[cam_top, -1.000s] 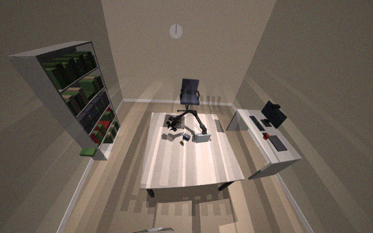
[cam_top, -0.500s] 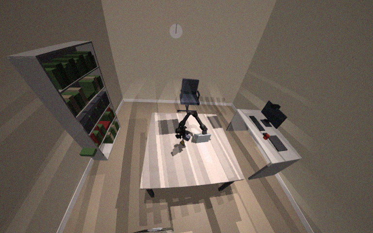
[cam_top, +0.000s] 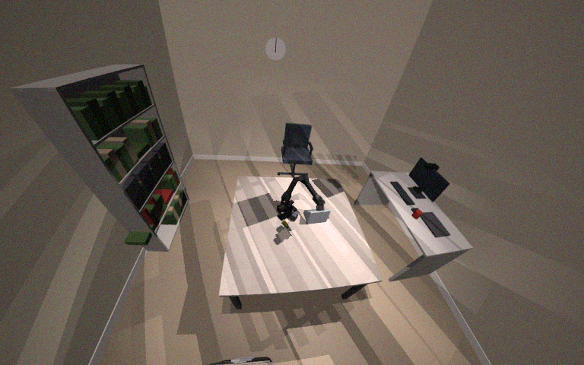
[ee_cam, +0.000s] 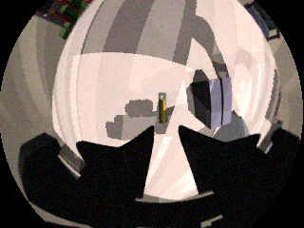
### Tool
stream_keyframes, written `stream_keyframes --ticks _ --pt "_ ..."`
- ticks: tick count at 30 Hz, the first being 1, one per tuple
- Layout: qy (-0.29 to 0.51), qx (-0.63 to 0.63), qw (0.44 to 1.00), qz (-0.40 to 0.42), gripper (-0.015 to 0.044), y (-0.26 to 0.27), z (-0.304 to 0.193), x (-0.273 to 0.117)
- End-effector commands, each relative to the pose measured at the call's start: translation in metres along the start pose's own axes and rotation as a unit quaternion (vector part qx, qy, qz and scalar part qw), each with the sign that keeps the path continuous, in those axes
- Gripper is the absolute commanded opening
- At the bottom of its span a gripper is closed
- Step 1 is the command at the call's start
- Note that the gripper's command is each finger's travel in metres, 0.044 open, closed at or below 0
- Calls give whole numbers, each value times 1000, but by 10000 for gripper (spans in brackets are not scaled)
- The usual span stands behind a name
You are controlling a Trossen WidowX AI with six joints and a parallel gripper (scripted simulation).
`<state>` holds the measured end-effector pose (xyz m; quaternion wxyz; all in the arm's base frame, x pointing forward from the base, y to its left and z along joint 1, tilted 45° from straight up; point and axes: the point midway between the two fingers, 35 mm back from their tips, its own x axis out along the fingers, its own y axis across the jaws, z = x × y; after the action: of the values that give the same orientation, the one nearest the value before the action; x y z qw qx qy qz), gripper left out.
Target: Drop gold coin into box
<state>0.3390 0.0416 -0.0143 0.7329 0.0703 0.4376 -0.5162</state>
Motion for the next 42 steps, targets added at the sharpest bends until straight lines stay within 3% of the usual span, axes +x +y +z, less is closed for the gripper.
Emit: stream_keyframes --ticks 1,42 --pt "-2 -5 1000 -6 161 -2 -1 15" --pt "-3 -5 1000 -7 161 -2 2 84"
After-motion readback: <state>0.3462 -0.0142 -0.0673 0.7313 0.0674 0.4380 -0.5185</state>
